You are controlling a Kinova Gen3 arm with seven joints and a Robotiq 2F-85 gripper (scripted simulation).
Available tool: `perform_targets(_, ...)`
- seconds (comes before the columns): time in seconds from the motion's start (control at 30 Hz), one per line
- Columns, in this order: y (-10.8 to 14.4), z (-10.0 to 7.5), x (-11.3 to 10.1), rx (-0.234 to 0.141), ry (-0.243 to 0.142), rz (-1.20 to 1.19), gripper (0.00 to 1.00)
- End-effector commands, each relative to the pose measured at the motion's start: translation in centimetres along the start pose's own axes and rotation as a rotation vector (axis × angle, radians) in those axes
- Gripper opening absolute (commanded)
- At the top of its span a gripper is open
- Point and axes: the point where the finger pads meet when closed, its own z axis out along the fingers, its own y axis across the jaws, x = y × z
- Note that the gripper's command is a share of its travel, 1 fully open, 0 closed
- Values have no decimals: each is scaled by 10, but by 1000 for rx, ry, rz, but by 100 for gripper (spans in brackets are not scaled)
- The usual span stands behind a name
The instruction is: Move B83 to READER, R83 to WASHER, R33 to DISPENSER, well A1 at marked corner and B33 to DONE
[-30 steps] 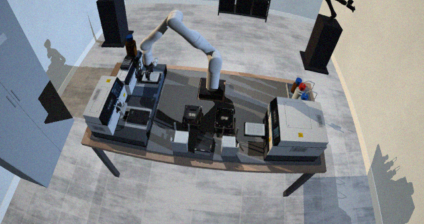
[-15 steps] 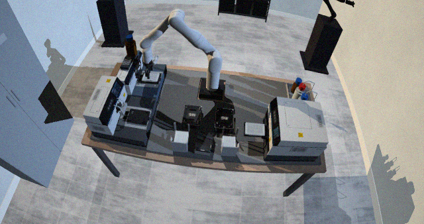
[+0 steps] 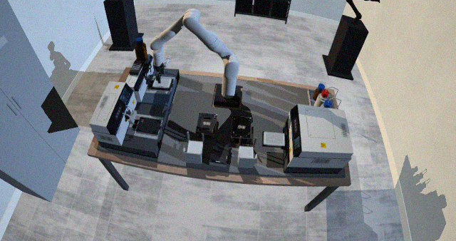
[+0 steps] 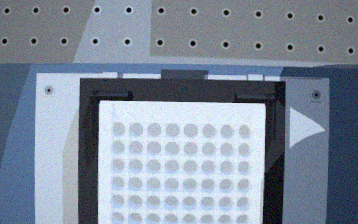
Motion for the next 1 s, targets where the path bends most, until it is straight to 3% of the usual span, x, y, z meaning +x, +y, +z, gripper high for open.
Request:
perform_targets(0.0, 0, -5, 0, 0, -2, 0, 100)
perform_targets(0.97, 0, -38, 0, 0, -2, 0, 100)
